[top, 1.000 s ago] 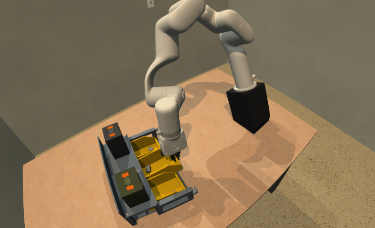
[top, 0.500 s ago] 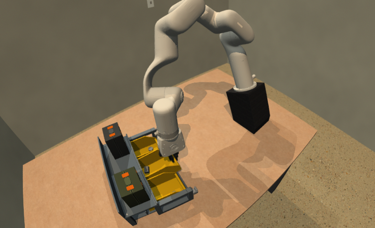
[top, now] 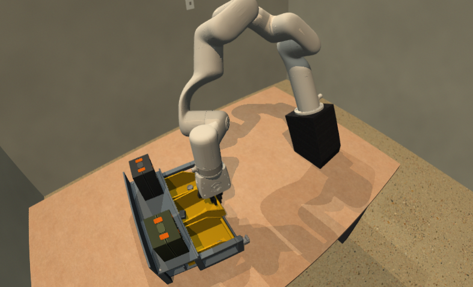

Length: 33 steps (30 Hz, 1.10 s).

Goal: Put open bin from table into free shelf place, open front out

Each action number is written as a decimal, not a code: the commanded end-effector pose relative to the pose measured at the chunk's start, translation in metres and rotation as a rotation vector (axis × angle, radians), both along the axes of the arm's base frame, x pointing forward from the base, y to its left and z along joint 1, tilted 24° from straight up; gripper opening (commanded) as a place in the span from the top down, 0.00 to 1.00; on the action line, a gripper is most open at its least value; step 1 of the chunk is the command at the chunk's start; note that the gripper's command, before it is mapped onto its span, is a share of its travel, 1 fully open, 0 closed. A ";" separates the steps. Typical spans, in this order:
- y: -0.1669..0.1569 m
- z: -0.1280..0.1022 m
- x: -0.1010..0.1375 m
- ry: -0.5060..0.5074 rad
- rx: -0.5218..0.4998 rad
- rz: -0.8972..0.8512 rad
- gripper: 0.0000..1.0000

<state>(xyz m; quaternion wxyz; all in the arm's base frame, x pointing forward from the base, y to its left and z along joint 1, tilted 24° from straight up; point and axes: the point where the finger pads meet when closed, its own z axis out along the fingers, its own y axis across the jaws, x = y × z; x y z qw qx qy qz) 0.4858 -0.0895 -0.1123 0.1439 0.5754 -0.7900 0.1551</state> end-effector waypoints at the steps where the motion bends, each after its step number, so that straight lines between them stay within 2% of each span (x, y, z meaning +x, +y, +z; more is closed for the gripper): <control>1: 0.000 0.002 0.004 -0.004 0.000 0.001 1.00; 5: -0.002 0.002 0.011 -0.004 0.000 0.001 1.00; 17: -0.002 0.002 0.011 -0.004 0.000 0.001 1.00; 22: -0.005 0.003 0.021 -0.004 0.000 0.001 1.00; 33: -0.005 0.003 0.021 -0.004 0.000 0.001 1.00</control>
